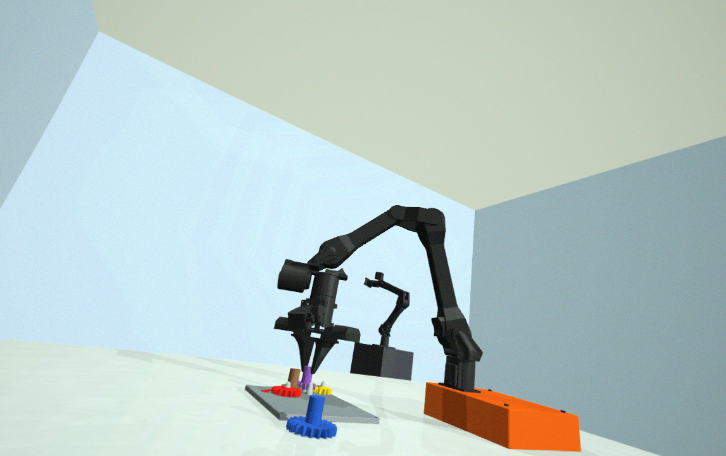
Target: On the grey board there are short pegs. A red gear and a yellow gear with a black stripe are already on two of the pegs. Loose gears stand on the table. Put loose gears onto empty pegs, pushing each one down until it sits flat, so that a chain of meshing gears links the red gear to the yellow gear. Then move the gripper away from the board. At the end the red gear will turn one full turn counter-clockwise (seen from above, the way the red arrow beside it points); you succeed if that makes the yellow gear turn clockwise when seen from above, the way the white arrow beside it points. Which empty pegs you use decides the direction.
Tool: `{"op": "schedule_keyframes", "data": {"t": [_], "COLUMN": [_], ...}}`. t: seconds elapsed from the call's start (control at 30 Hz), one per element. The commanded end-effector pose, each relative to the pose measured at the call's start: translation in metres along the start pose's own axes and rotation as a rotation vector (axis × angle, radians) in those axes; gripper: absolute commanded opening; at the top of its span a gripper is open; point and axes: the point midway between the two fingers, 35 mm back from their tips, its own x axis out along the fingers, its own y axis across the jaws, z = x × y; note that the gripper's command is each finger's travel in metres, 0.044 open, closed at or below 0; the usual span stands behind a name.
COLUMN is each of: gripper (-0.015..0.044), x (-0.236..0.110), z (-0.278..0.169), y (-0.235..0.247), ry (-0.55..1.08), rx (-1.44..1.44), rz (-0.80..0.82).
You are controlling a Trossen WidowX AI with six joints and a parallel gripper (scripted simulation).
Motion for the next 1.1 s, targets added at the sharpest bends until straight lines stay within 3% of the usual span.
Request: {"op": "schedule_keyframes", "data": {"t": [0.0, 0.53, 0.73, 0.9, 1.07], "gripper": [0.0000, 0.0000, 0.0140, 0.0140, 0.0140], "x": [0.001, 0.004, 0.000, -0.009, -0.040], "z": [0.000, 0.000, 0.001, 0.001, 0.001], "y": [-0.001, 0.000, 0.000, -0.001, -0.001], "ry": [0.000, -0.001, -0.001, -0.001, -0.001], "rx": [-0.054, 0.255, 0.205, 0.202, 0.201], "rz": [-0.001, -0.001, -0.001, -0.002, -0.002]}}
